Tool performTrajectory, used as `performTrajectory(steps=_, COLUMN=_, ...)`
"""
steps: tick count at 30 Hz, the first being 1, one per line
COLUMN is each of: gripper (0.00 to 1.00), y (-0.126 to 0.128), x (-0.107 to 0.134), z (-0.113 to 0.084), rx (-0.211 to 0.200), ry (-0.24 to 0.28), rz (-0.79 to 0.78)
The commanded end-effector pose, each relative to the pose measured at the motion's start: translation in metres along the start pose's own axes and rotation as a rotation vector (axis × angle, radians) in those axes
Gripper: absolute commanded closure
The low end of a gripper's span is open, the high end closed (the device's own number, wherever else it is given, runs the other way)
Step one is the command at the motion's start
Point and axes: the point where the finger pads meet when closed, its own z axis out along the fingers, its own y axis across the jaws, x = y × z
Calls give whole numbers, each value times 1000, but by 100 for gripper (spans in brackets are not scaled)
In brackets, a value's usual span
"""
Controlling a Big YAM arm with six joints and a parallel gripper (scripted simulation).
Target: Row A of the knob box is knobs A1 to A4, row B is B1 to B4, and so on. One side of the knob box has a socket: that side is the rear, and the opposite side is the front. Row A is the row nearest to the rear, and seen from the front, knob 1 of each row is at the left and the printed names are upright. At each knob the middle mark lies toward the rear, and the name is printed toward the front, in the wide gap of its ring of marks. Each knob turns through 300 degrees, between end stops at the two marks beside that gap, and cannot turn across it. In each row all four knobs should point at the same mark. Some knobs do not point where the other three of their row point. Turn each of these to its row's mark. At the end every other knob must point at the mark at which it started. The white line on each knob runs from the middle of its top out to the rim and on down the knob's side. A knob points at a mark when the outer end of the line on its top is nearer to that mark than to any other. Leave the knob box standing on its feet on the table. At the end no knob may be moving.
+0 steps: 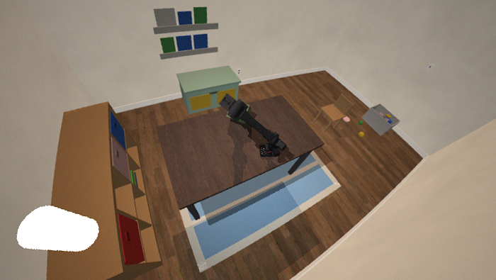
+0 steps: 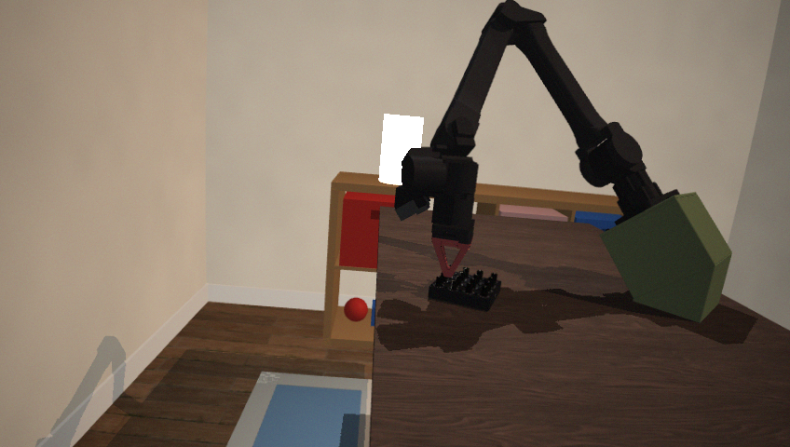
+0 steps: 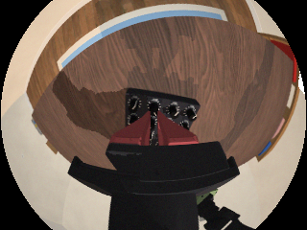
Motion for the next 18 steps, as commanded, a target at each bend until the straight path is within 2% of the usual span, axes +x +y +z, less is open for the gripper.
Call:
performTrajectory(steps=1, gripper=92, y=2, x=-20, z=3, rx=-5, ry=-14, rz=-59)
performTrajectory(steps=18, gripper=92, y=2, x=-20, z=3, rx=-4, ry=-14, rz=-407)
